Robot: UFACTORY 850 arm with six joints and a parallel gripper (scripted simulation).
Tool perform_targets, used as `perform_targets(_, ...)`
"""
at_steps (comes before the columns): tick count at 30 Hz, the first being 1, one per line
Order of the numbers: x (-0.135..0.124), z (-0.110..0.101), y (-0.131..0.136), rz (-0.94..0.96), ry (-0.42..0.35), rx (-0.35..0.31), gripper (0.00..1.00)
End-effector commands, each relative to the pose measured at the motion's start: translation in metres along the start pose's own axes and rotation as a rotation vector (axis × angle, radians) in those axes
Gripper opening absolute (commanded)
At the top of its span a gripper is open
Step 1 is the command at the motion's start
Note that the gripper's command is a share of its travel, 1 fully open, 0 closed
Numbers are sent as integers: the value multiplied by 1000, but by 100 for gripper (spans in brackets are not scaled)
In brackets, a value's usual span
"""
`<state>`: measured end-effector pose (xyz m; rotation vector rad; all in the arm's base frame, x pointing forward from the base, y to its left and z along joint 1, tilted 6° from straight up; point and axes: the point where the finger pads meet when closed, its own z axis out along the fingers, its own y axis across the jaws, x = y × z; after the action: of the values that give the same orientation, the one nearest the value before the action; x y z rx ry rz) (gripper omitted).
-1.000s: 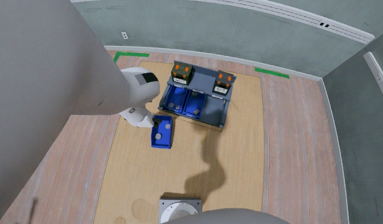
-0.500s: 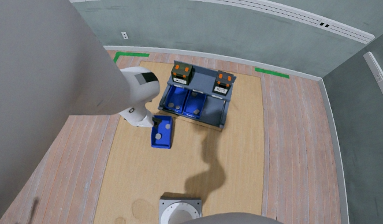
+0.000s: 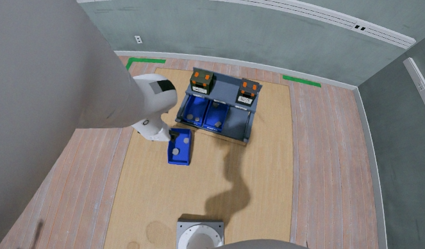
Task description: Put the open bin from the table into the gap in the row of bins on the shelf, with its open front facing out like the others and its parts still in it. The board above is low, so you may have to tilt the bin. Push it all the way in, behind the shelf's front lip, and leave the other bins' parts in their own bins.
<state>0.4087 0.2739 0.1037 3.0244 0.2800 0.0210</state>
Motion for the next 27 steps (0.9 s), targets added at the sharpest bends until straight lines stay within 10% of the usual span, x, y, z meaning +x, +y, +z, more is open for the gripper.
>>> perform_targets(1, 1, -2, 0, 0, 2, 1, 100)
perform_targets(13, 1, -2, 0, 0, 2, 1, 100)
perform_targets(14, 1, -2, 0, 0, 2, 1, 29)
perform_targets(27, 1, -2, 0, 0, 2, 1, 29)
